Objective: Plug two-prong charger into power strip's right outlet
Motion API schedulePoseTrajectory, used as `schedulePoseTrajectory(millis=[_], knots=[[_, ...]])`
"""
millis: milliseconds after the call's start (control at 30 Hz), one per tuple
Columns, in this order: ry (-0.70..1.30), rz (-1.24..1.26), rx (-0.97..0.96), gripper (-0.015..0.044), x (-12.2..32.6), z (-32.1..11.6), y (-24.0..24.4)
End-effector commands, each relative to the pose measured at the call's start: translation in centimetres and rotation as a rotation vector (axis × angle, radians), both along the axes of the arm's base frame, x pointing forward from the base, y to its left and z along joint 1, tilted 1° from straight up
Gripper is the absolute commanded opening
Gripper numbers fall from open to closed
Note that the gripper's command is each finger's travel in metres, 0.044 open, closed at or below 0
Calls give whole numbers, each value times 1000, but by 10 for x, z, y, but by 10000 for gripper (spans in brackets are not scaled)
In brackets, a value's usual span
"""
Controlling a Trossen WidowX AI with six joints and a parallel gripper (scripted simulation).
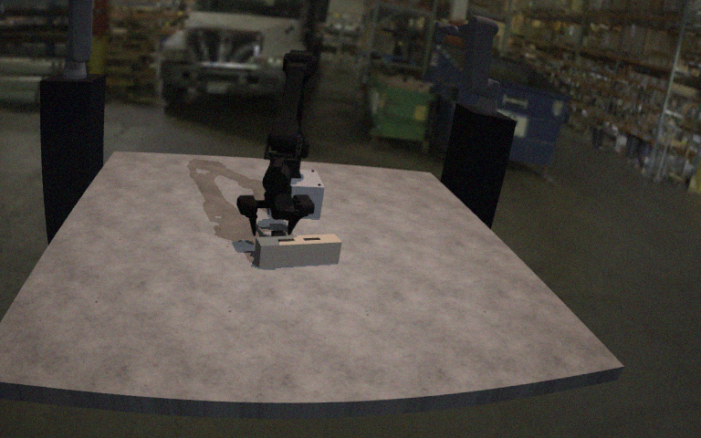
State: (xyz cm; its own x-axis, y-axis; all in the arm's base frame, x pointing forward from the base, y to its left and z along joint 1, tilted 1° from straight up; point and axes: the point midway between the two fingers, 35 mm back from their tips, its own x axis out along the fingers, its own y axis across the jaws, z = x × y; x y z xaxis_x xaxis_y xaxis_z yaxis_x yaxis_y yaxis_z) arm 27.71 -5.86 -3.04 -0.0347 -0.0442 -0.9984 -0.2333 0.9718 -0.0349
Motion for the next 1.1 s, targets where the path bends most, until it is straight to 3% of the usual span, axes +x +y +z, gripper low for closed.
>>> schedulePoseTrajectory(millis=[0,300,633,1067], knots=[[4,5,1,440,-6,-1,-1],[-33,4,19,440,-8,4,-1],[-562,150,180,440,7,75,5],[-572,154,180,440,7,76,5]])
